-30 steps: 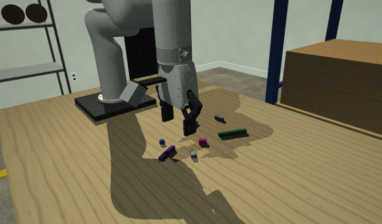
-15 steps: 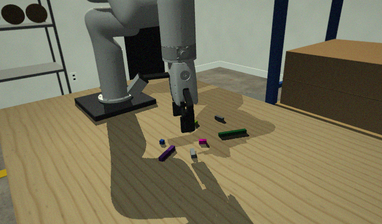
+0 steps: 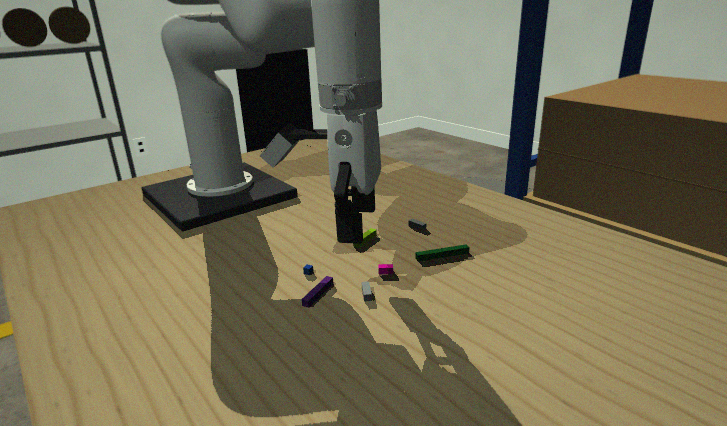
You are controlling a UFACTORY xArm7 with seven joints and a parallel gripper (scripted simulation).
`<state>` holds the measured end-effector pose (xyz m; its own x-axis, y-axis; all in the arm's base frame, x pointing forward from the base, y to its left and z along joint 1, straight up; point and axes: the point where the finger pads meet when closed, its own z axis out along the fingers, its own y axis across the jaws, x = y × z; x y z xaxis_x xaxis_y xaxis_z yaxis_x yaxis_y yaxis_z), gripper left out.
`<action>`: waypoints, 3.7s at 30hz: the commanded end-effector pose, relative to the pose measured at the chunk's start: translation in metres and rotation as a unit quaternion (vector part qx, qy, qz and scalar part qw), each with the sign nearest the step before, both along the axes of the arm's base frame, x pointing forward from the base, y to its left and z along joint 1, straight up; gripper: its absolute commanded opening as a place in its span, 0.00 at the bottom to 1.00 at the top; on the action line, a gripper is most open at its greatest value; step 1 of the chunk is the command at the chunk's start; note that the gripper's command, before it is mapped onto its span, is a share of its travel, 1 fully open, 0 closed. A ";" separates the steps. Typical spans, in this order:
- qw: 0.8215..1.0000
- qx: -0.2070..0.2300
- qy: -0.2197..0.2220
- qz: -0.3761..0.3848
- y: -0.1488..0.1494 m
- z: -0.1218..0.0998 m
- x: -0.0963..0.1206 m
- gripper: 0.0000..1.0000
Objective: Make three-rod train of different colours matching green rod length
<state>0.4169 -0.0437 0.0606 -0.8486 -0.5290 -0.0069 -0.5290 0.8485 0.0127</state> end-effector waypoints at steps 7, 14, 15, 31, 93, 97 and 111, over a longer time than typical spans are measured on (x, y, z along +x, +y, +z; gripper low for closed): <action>0.987 -0.009 0.001 -0.161 0.016 0.001 -0.005 1.00; 0.963 -0.009 0.002 -0.270 0.027 0.001 -0.009 1.00; 0.958 -0.009 0.002 -0.285 0.029 0.001 -0.010 1.00; 0.937 -0.009 0.002 -0.349 0.036 0.001 -0.013 1.00; 0.937 -0.009 0.002 -0.349 0.036 0.001 -0.013 1.00; 0.937 -0.009 0.002 -0.349 0.036 0.001 -0.013 1.00; 0.937 -0.009 0.002 -0.350 0.036 0.001 -0.013 1.00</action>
